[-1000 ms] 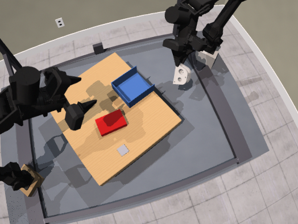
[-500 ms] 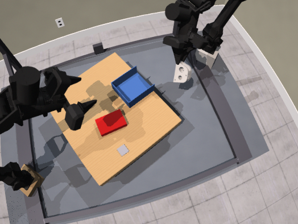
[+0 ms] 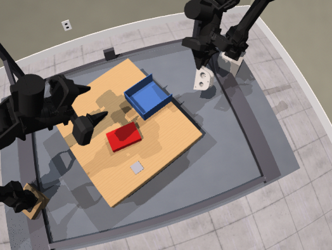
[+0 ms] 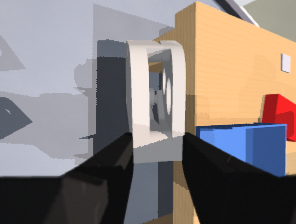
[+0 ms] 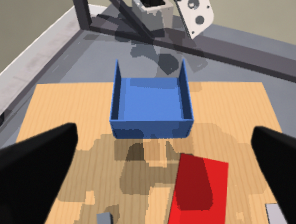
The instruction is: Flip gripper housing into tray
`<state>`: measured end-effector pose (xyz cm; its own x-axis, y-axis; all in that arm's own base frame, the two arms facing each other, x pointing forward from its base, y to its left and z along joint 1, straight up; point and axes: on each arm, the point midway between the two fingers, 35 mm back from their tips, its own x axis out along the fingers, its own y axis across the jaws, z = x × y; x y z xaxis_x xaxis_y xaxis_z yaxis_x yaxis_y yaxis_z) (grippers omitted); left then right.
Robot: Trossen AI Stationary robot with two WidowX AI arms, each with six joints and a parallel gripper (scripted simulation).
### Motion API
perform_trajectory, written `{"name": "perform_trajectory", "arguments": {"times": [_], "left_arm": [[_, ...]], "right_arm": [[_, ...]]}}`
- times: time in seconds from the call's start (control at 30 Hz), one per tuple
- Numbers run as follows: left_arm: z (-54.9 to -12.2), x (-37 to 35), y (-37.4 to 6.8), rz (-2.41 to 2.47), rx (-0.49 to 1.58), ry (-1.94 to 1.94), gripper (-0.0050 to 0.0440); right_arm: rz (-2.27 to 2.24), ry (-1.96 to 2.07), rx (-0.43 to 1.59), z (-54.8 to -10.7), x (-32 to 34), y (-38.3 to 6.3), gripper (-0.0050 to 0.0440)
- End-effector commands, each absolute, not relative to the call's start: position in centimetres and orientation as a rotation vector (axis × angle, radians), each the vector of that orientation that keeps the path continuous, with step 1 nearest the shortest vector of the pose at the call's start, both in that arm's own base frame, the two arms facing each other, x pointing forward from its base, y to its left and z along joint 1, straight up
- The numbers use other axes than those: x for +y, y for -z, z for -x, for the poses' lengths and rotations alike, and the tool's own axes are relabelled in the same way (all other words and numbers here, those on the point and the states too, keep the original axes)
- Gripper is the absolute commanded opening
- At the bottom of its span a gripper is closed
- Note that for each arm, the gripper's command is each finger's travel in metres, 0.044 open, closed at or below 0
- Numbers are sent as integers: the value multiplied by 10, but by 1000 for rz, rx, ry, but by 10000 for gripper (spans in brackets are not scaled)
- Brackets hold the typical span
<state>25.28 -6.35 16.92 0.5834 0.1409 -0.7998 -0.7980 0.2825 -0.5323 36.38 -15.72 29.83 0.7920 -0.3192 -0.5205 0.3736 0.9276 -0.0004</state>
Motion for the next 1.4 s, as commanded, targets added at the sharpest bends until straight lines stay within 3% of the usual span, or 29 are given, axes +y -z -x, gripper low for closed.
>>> {"name": "perform_trajectory", "arguments": {"times": [0.0,1.37], "left_arm": [[-256,-65,-184,1134,694,-686,113],[-255,-64,-217,1134,694,-686,113]], "right_arm": [[-100,378,516,-363,-157,-308,437],[-100,378,516,-363,-157,-308,437]]}}
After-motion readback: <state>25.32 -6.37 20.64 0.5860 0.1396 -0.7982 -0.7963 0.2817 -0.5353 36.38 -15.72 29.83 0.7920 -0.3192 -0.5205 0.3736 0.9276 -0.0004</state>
